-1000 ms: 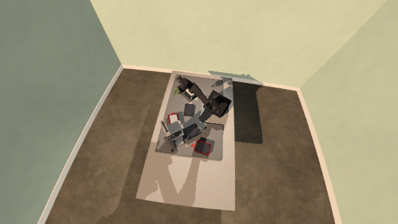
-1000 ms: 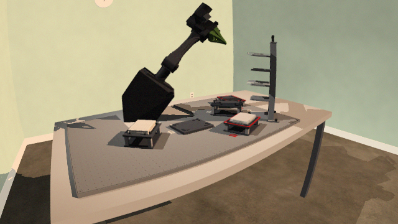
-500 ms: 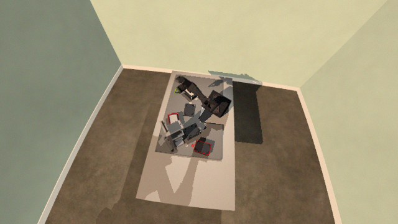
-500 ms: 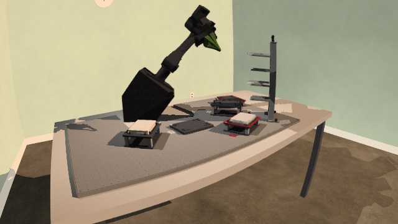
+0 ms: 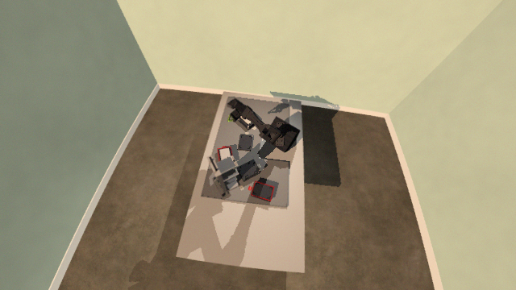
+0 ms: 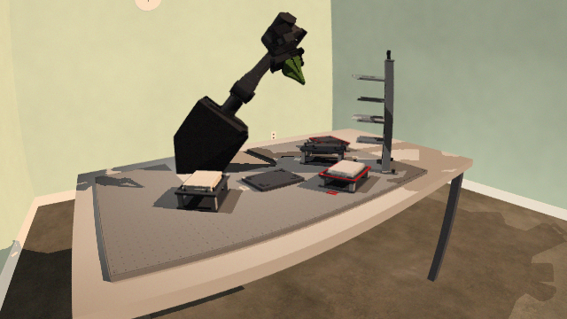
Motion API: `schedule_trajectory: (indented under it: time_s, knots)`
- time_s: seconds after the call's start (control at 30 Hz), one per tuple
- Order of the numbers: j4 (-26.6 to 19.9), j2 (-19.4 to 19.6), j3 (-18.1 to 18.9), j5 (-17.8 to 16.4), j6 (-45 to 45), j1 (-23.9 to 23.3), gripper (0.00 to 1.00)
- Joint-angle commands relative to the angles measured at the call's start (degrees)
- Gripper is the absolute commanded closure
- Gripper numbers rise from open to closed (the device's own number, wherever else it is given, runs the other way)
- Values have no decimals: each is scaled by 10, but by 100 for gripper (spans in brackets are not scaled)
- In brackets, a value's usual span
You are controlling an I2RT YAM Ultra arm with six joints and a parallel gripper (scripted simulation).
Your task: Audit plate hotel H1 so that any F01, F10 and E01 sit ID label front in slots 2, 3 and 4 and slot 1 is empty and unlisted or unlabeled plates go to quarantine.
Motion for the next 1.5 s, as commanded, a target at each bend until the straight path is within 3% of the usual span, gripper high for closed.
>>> schedule_trajectory:
  time_s: [0.0, 0.1, 0.17, 0.27, 0.3, 0.33, 0.37, 0.4, 0.43, 0.47, 0.6, 0.73, 0.77, 0.8, 0.87, 0.9, 0.93, 1.1, 1.2, 1.23, 1.27, 1.37, 1.43, 1.47]
  knots:
    - [-52, 11, 25, 24, -63, -8, 100]
    - [-70, 16, 27, 32, -87, -1, 100]
    - [-118, 27, 46, 47, -132, 8, 100]
    - [-100, 5, 0, 47, -135, -3, 100]
    - [-124, 31, 33, 54, -158, 0, 100]
    - [-146, 36, 42, 61, -179, 9, 100]
    - [-144, 36, 37, 63, -183, 7, 100]
    - [-138, 34, 4, 62, -184, 2, 100]
    - [-160, 40, 37, 69, -205, 8, 100]
    - [-181, 45, 45, 76, -226, 15, 100]
    - [-203, 51, 50, 84, -252, 14, 100]
    - [-274, 72, 77, 109, -326, 23, 100]
    - [-269, 62, 68, 109, -327, 16, 100]
    - [-264, 45, 35, 109, -328, 11, 100]
    - [-252, 40, 17, 108, -329, 10, 100]
    - [-272, 49, 25, 114, -349, 11, 100]
    - [-290, 71, 56, 121, -367, 18, 100]
    - [-356, 91, 75, 145, -442, 25, 100]
    - [-372, 95, 82, 151, -460, 23, 100]
    - [-381, 98, 83, 155, -472, 27, 100]
    - [-377, 73, 69, 155, -473, 24, 100]
    - [-419, 107, 87, 170, -520, 37, 100]
    - [-413, 77, 45, 170, -522, 24, 100]
    - [-428, 88, 52, 175, -539, 25, 100]
